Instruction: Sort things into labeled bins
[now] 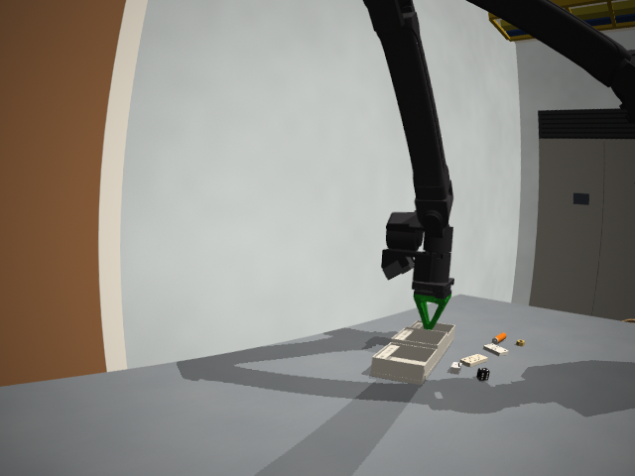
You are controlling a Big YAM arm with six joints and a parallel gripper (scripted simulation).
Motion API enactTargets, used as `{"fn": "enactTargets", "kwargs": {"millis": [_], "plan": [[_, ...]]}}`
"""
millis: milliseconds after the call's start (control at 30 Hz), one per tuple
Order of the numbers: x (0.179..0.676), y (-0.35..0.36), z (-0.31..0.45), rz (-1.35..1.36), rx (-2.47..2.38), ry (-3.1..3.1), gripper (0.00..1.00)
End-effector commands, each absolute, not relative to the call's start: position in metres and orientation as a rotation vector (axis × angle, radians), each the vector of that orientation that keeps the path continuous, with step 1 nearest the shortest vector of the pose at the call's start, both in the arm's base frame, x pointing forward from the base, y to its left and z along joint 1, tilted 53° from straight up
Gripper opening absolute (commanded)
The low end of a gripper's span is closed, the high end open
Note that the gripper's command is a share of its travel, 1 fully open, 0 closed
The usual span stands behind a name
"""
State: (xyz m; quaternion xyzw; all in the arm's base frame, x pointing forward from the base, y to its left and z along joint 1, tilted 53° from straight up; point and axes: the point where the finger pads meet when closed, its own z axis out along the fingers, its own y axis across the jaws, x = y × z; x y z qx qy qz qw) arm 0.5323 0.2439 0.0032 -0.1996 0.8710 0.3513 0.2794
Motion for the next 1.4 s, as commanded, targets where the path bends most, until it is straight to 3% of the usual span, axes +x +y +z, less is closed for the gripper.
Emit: {"fn": "enactTargets", "kwargs": {"millis": [0,733,967,1367], "plan": [[0.532,0.236,0.013,0.934,-0.541,2.326,0.08],[0.518,0.202,0.039,0.929,-0.534,2.324,0.08],[0.514,0.21,0.022,0.94,-0.543,2.352,0.08],[0.486,0.251,0.064,0.943,-0.548,2.31,0.08]]}}
